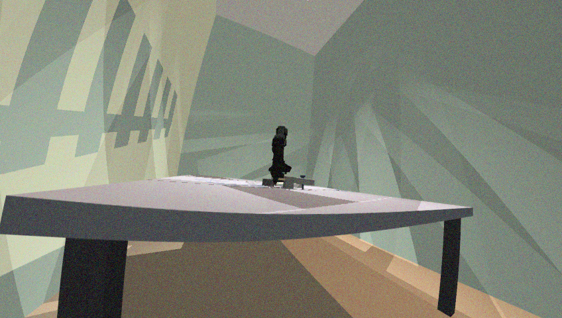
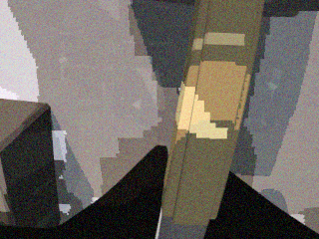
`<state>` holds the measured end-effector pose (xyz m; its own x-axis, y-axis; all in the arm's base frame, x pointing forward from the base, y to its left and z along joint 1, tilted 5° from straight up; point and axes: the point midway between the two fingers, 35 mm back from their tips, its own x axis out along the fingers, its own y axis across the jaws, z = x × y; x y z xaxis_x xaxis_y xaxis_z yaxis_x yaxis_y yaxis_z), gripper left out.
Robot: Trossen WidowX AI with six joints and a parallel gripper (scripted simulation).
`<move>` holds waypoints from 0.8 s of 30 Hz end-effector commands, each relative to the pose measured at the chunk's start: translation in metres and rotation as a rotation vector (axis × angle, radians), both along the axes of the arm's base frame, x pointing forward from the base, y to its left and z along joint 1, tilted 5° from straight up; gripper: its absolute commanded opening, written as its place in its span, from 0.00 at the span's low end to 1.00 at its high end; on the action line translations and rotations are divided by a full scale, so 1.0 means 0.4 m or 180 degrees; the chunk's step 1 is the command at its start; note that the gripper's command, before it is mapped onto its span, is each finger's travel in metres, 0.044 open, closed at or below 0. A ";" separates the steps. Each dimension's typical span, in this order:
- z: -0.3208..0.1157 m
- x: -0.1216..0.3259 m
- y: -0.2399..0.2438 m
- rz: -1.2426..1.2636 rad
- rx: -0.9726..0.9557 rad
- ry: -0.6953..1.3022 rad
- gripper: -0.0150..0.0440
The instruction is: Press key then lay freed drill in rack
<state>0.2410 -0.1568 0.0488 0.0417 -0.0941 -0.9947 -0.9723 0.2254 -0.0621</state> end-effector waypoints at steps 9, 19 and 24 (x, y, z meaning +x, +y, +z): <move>0.003 -0.008 -0.037 0.0010 0.0004 0.0003 0.25; 0.007 -0.016 -0.072 0.0010 -0.0001 0.0004 0.25; 0.010 -0.021 -0.091 0.0010 -0.0003 0.0005 0.25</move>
